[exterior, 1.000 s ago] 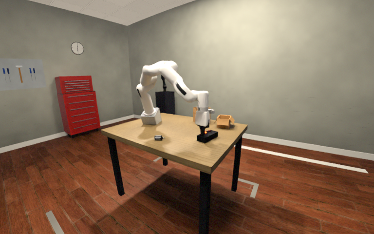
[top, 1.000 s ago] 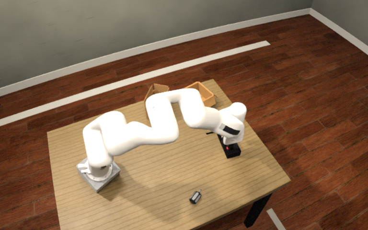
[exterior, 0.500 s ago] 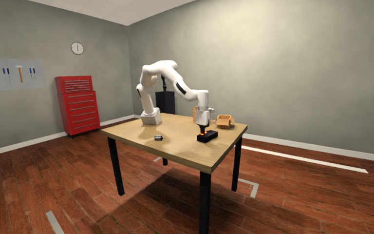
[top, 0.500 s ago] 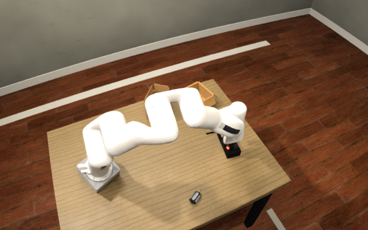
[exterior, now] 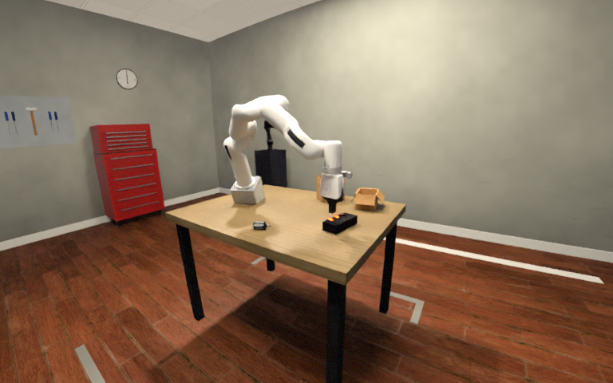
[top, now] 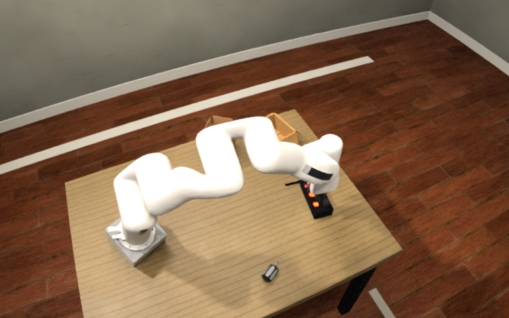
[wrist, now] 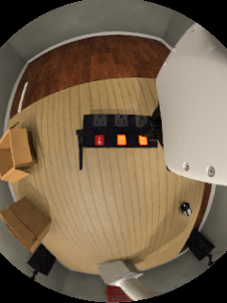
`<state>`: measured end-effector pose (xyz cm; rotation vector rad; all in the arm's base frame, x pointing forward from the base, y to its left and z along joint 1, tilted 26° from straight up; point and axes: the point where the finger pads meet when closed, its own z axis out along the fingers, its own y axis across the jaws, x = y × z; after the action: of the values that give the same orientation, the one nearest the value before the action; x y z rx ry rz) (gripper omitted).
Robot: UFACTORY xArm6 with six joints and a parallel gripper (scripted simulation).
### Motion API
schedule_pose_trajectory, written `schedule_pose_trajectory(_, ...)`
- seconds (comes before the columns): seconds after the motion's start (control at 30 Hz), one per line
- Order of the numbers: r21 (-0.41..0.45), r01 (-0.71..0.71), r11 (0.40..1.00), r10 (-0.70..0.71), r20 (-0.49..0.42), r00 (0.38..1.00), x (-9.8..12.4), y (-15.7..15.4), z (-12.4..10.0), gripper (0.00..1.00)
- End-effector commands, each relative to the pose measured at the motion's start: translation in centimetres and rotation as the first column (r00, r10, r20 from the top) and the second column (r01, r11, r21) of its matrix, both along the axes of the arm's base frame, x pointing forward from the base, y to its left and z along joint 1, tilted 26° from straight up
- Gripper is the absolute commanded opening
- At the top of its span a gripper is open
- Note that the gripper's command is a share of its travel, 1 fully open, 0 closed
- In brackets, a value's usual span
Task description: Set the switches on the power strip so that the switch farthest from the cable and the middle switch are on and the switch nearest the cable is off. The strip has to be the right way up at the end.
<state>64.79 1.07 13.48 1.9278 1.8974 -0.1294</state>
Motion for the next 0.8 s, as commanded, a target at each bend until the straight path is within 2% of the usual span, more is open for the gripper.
schedule_pose_trajectory(0.0, 0.001, -0.001, 1.0, 0.001, 0.004, 1.0, 0.05, 0.14, 0.39, 0.0)
schedule_pose_trajectory(0.57, 0.001, -0.001, 1.0, 0.001, 0.004, 1.0, 0.05, 0.14, 0.39, 0.0)
schedule_pose_trajectory(0.6, 0.001, -0.001, 1.0, 0.001, 0.004, 1.0, 0.05, 0.14, 0.4, 1.0)
schedule_pose_trajectory(0.77, 0.001, -0.001, 1.0, 0.001, 0.004, 1.0, -0.1, 0.37, 0.96, 1.0)
